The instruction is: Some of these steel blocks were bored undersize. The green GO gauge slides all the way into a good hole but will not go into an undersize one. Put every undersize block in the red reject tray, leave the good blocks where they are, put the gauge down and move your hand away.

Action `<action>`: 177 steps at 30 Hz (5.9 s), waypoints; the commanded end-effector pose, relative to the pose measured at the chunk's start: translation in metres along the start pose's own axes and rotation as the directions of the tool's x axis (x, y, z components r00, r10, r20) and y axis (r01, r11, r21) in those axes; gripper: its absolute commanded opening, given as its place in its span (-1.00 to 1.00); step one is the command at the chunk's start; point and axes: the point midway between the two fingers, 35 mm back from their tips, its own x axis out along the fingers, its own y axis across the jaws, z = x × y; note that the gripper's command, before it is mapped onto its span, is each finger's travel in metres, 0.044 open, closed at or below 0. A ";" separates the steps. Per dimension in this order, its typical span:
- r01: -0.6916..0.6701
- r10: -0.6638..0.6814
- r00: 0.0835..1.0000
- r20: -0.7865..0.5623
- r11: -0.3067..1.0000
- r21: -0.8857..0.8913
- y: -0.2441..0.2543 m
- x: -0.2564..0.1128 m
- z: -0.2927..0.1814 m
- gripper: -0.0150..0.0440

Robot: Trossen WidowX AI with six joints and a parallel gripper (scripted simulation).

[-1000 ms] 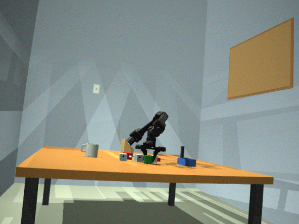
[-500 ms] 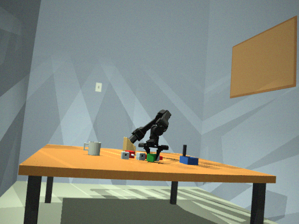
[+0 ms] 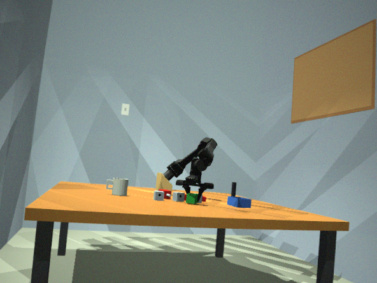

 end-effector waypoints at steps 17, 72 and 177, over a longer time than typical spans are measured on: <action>-0.005 0.005 1.000 0.003 1.000 0.004 0.001 -0.002 -0.009 -0.49; -0.002 0.002 1.000 0.005 1.000 0.000 0.000 -0.001 -0.026 -0.49; -0.005 0.005 1.000 0.006 1.000 0.002 -0.001 -0.002 0.018 -0.49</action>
